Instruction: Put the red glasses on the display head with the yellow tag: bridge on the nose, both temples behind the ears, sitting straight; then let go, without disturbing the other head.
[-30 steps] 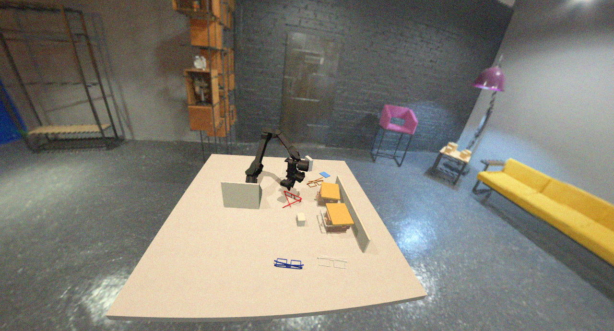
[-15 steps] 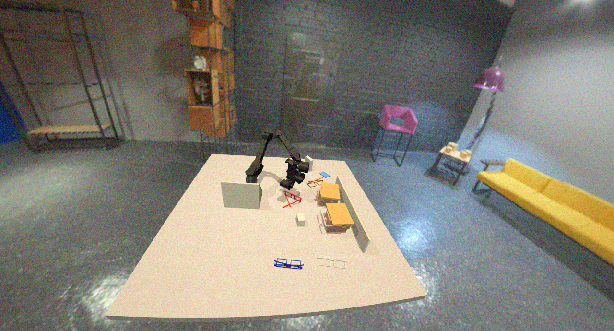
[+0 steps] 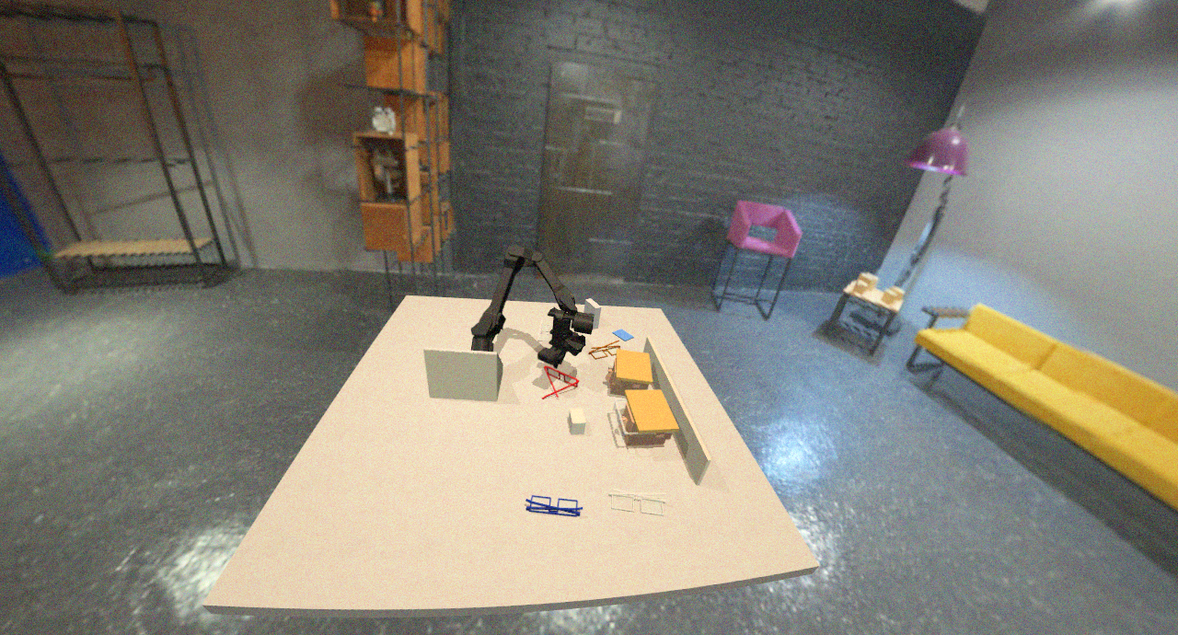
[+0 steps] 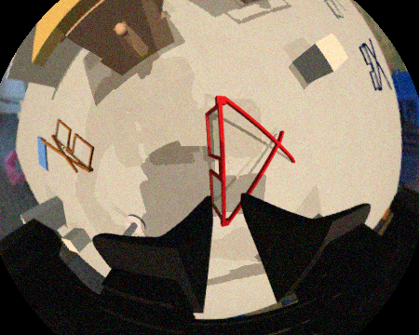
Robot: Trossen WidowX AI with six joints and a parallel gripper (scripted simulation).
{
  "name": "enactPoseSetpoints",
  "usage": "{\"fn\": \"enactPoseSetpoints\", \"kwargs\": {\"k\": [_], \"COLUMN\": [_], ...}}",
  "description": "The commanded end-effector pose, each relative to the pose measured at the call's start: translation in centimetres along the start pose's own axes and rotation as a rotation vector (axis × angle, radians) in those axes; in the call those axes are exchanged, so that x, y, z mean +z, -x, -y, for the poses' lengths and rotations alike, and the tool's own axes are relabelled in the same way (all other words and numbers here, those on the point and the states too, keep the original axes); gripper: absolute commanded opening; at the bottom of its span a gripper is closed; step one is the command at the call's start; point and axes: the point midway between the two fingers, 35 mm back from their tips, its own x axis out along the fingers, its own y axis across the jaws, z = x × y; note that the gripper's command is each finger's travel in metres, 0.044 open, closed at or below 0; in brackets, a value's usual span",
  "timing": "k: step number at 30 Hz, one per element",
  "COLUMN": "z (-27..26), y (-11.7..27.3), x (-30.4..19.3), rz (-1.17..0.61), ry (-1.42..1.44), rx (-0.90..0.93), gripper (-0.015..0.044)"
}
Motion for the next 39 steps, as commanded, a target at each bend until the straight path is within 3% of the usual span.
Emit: {"fn": "enactPoseSetpoints", "kwargs": {"k": [1,25,39], "z": [0.1,-0.3,0.3], "y": [-0.9,-4.6,-4.7], "x": [-0.1,-0.4,-0.4], "rz": [-0.009,-0.012,-0.012], "ry": [-0.008,-0.008,-0.008], "rx": [-0.001,0.004,0.004], "gripper": [0.012,0.012,0.012]}}
